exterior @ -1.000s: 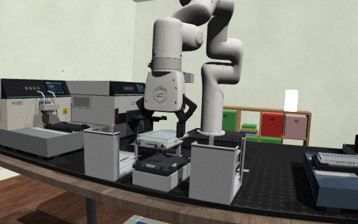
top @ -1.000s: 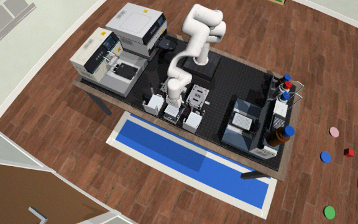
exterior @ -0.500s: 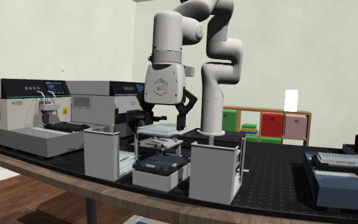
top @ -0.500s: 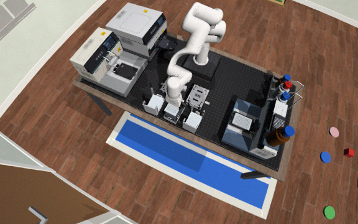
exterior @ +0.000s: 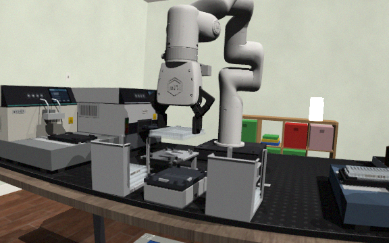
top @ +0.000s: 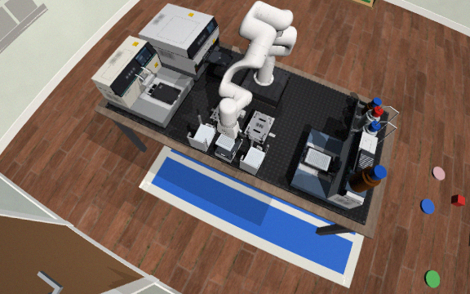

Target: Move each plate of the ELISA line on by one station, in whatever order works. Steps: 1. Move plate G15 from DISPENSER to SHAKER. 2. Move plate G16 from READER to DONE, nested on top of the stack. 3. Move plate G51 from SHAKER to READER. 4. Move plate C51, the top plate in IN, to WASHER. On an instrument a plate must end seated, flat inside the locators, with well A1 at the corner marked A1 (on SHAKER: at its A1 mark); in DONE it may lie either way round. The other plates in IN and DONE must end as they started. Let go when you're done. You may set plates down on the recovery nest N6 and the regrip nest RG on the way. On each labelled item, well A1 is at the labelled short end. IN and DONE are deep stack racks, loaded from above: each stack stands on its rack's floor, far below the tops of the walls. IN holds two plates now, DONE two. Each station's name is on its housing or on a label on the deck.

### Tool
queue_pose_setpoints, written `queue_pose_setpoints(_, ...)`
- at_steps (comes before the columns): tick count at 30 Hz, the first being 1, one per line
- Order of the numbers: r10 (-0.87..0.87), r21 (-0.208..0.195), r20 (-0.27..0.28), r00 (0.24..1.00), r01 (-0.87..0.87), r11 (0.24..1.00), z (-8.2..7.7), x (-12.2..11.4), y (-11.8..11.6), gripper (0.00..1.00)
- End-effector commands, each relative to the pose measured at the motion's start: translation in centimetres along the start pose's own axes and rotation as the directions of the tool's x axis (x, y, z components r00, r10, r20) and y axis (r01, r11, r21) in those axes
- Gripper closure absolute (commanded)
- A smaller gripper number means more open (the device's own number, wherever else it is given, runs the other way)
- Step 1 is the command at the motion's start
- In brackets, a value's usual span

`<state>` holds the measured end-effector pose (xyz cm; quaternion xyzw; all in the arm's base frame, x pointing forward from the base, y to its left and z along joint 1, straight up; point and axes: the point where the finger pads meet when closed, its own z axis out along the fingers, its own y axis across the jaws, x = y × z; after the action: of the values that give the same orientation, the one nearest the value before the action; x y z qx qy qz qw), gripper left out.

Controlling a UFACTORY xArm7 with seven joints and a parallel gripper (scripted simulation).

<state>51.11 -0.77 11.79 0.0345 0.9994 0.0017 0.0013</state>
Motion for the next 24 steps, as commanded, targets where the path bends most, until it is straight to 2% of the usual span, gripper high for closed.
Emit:
queue_pose_setpoints(1, 0.0, -0.001, 0.006, 1.0, 0.0, 1.0, -0.8, -0.2, 0.0, 1.0)
queue_pose_setpoints(24, 0.0, -0.001, 0.006, 1.0, 0.0, 1.0, -3.6, -0.2, 0.0, 1.0)
